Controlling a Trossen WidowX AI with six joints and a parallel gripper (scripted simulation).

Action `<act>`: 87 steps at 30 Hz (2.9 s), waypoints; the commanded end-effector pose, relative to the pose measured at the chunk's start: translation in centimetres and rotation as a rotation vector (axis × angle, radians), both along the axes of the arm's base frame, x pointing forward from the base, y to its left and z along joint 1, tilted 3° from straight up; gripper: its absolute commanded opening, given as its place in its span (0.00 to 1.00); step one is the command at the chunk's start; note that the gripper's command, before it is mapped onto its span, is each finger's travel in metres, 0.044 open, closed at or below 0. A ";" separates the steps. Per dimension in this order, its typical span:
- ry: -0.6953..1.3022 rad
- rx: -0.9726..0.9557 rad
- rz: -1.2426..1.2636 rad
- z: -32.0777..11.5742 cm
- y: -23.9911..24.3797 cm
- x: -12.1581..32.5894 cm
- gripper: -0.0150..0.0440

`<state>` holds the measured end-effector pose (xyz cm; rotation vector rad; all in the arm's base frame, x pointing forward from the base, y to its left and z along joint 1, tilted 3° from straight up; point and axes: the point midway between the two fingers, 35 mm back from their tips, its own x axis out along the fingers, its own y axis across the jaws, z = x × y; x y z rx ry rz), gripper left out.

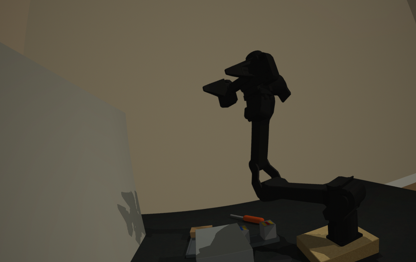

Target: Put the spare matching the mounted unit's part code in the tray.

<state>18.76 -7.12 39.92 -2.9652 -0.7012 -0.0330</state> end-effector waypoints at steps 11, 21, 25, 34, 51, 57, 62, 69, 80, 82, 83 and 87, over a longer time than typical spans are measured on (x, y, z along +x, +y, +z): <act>-0.122 -0.201 -0.011 1.7 1.3 -1.7 1.00; -0.422 -1.104 -0.073 4.9 9.7 -5.2 1.00; -0.455 -1.442 -0.051 4.7 12.3 -4.5 1.00; -0.392 -2.223 0.295 0.7 16.6 1.9 1.00; -0.255 -2.500 1.213 -8.8 11.2 12.9 1.00; -0.343 -2.384 1.556 -12.6 7.2 15.1 1.00; -0.474 -2.213 1.776 -15.8 3.6 15.9 1.00; -0.544 -2.130 1.839 -17.2 2.0 16.0 1.00; -0.544 -2.130 1.839 -17.2 2.0 16.0 1.00; -0.544 -2.130 1.839 -17.2 2.0 16.0 1.00; -0.544 -2.130 1.839 -17.2 2.0 16.0 1.00; -0.544 -2.130 1.839 -17.2 2.0 16.0 1.00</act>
